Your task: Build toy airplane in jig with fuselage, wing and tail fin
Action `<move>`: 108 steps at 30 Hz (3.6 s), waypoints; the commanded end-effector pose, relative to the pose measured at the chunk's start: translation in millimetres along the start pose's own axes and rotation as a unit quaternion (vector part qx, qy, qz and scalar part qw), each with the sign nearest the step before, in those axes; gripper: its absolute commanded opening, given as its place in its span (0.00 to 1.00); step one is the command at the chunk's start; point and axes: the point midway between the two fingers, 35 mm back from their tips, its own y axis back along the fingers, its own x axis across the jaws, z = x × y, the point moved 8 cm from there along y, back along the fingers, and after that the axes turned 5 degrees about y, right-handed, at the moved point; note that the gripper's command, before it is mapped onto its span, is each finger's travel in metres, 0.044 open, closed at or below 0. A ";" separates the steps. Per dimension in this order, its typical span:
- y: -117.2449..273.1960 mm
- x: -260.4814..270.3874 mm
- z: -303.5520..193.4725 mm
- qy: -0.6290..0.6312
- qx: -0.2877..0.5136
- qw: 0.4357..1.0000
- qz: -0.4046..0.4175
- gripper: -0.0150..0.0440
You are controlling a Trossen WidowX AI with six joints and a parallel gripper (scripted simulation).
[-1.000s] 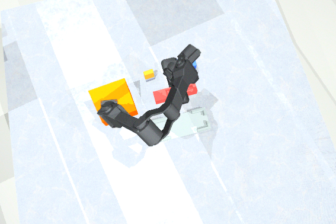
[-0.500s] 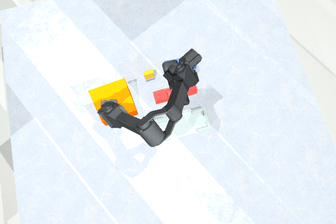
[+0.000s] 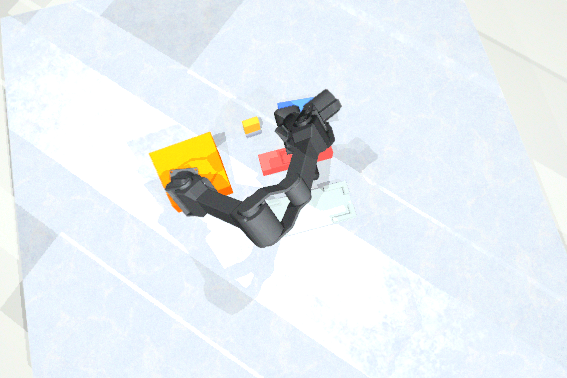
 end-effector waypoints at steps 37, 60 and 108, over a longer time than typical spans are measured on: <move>19.5 3.1 4.7 0.004 0.000 1.000 0.002 0.25; 89.4 3.5 4.0 0.005 0.000 1.000 0.003 0.25; 67.1 -102.0 -4.2 -0.016 -0.002 1.000 0.008 0.25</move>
